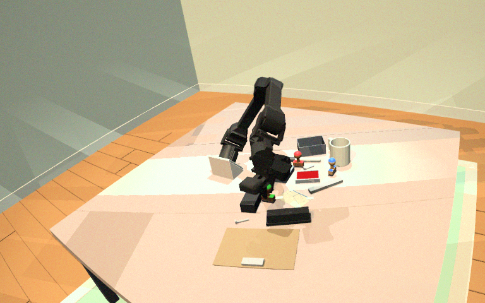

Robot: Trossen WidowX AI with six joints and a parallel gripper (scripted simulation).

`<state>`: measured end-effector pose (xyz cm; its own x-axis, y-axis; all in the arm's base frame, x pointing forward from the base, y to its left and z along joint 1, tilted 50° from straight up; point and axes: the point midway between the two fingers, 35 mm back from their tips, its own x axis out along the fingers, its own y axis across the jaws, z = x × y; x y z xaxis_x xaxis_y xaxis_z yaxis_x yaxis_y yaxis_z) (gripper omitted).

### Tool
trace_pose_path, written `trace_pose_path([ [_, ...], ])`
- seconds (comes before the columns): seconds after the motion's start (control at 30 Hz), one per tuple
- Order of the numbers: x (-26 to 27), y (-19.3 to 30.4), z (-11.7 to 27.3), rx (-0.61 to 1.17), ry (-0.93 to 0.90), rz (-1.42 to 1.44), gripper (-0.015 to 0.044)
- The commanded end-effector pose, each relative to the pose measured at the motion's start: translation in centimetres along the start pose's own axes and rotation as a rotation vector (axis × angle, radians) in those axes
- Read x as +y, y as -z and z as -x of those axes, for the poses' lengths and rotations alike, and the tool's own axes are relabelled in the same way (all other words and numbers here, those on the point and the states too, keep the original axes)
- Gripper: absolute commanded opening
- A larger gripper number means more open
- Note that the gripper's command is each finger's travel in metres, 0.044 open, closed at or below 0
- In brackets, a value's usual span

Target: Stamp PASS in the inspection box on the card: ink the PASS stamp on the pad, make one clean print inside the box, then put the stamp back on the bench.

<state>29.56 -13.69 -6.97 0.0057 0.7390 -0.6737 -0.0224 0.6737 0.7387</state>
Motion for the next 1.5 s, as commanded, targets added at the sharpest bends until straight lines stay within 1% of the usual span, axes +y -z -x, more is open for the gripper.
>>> trace_pose_path([
  [0.0,0.0,0.0,0.2,0.004,0.005,0.003,0.0000],
  [1.13,0.1,0.1,1.9,0.004,0.010,0.003,0.0000],
  [1.47,6.3,-2.1,2.6,0.003,0.019,-0.001,0.0000],
])
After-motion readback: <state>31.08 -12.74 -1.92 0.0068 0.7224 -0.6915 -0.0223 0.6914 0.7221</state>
